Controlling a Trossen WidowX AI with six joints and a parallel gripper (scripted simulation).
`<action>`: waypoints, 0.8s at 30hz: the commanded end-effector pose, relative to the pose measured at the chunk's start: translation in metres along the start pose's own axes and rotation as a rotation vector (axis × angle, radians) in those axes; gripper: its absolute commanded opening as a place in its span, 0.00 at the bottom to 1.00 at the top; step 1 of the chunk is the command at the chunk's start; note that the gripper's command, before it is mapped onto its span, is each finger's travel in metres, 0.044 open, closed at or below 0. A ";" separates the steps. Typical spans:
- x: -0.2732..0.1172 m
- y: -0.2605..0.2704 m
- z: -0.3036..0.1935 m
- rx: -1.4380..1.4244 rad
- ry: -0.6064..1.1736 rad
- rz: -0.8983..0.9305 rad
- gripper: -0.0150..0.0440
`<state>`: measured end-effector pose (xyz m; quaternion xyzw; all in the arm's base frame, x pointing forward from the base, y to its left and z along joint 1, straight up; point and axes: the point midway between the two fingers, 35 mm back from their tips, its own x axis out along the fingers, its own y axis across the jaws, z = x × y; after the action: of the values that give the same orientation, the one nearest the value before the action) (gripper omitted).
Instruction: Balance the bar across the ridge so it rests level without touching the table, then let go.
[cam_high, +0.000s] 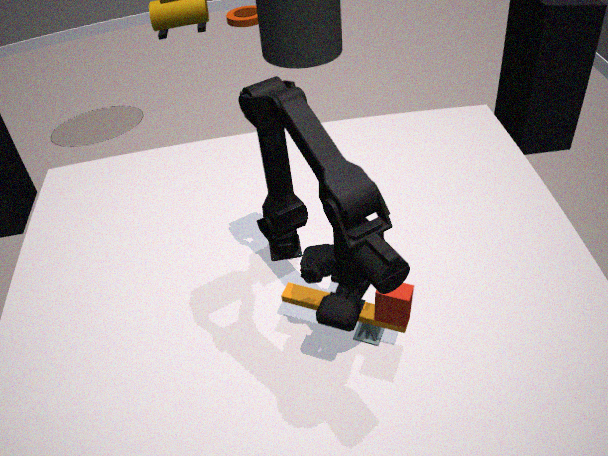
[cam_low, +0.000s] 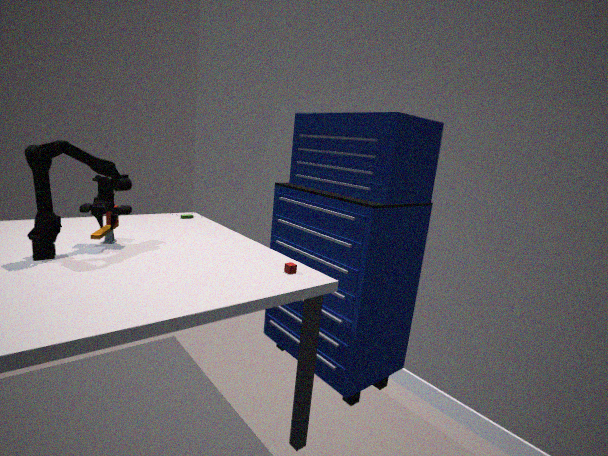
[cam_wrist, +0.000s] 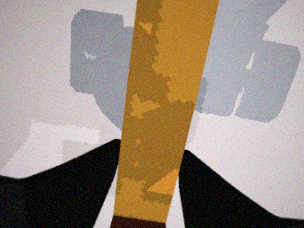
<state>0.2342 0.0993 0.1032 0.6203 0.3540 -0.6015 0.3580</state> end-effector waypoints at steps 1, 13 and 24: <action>0.000 0.000 0.000 0.000 0.000 0.000 0.54; 0.000 0.000 0.000 0.000 0.000 0.000 0.55; 0.000 0.000 0.000 0.000 0.000 0.000 0.57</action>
<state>0.2342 0.0993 0.1032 0.6203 0.3540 -0.6014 0.3580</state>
